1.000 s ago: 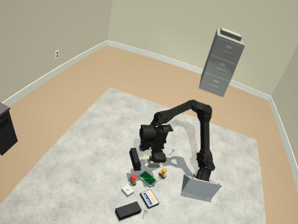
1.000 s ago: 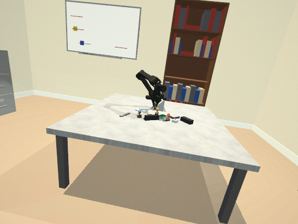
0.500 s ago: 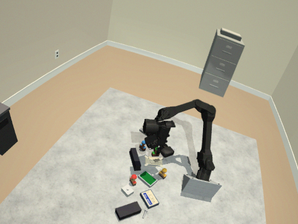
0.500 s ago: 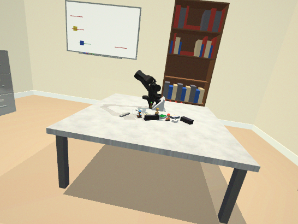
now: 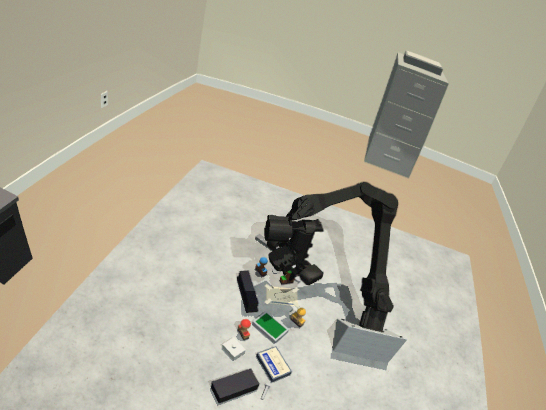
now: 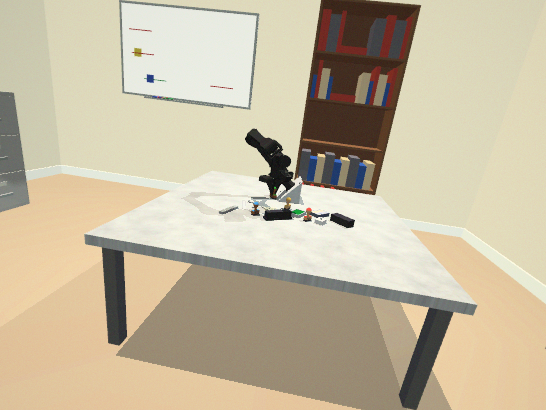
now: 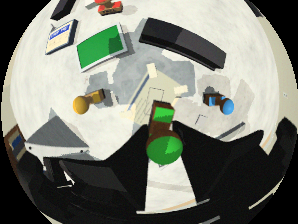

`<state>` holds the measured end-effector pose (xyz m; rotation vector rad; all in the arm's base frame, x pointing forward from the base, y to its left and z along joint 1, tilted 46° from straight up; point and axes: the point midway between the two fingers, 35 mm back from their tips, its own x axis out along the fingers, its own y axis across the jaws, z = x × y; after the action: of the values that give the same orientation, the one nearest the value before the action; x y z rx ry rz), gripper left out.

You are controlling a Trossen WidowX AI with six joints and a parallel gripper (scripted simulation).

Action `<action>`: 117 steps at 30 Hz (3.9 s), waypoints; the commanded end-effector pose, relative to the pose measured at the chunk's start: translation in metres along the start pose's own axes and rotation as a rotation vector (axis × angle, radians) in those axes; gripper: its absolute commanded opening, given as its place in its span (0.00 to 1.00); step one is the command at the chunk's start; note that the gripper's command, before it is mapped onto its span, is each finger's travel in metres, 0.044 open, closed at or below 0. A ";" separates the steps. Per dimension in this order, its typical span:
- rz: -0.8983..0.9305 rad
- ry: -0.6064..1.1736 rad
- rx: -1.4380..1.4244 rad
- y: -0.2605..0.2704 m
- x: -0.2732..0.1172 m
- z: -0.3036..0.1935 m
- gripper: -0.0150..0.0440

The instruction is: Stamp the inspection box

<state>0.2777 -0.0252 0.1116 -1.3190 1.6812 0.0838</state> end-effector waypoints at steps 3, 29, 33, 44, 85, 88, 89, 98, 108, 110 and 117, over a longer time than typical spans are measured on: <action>-0.002 0.005 -0.006 0.000 0.006 -0.002 0.25; -0.001 0.002 -0.003 -0.001 0.023 -0.001 0.25; -0.001 0.002 -0.003 -0.001 0.025 -0.001 0.25; -0.001 0.002 -0.002 -0.001 0.033 -0.001 0.25; -0.004 0.004 0.003 0.000 0.059 -0.003 0.25; -0.004 0.004 0.003 0.000 0.061 -0.003 0.25; -0.004 0.004 0.003 0.000 0.062 -0.003 0.25; -0.005 0.004 0.004 0.000 0.065 -0.004 0.25; -0.005 0.004 0.009 0.000 0.066 -0.004 0.25; -0.005 0.004 0.010 0.000 0.066 -0.004 0.25; -0.005 0.004 0.010 0.000 0.067 -0.004 0.25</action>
<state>0.2790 -0.0736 0.0668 -1.3110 1.6771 0.0718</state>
